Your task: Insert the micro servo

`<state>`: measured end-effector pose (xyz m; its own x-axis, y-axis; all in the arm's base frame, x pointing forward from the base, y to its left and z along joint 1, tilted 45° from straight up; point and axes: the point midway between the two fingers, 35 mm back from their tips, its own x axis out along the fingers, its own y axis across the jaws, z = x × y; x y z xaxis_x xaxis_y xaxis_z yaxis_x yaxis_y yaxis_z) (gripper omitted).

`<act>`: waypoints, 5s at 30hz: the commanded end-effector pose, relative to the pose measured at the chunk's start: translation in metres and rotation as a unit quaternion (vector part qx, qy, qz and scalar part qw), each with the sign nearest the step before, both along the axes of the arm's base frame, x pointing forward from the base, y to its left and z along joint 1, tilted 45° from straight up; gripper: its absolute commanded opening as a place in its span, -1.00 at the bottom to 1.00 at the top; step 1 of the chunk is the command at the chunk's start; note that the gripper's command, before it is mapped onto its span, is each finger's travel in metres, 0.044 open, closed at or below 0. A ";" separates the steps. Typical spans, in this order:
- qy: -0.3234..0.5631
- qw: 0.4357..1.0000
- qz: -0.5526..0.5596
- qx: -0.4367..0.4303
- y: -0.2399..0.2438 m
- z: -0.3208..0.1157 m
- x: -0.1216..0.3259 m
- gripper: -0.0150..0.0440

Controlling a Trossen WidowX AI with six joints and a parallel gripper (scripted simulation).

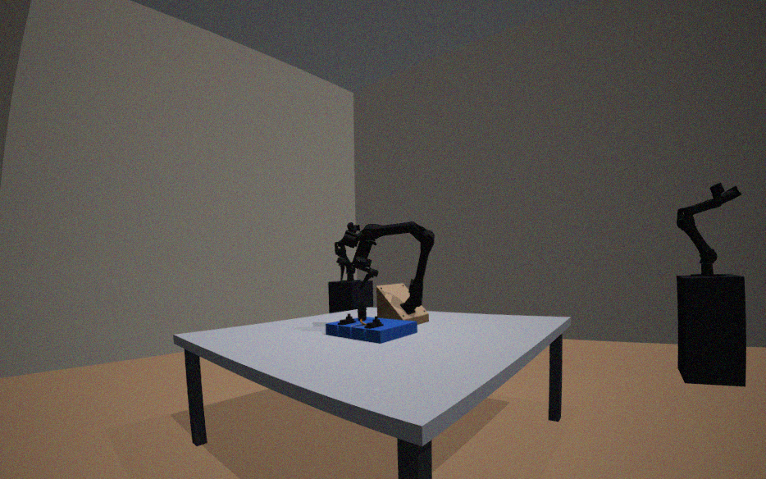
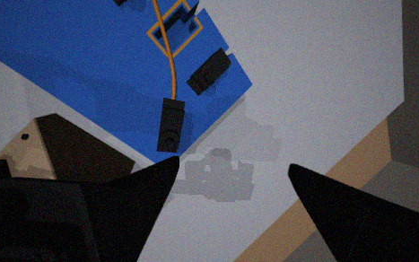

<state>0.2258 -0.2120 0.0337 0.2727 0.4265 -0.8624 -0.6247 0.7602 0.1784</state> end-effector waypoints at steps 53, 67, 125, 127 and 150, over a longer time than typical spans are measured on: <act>0.129 0.978 0.007 0.163 0.098 -0.055 -0.004 0.29; 0.129 0.978 0.007 0.163 0.093 -0.049 -0.004 -0.49; 0.224 0.947 -0.133 0.189 0.133 0.021 -0.003 -0.49; 0.242 0.937 -0.160 0.193 0.133 0.021 -0.003 -0.49; 0.289 0.906 -0.232 0.203 0.131 0.021 0.031 -0.49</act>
<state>0.2431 -0.0798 0.0551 0.0542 0.6928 -0.7191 0.0267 0.7189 0.6946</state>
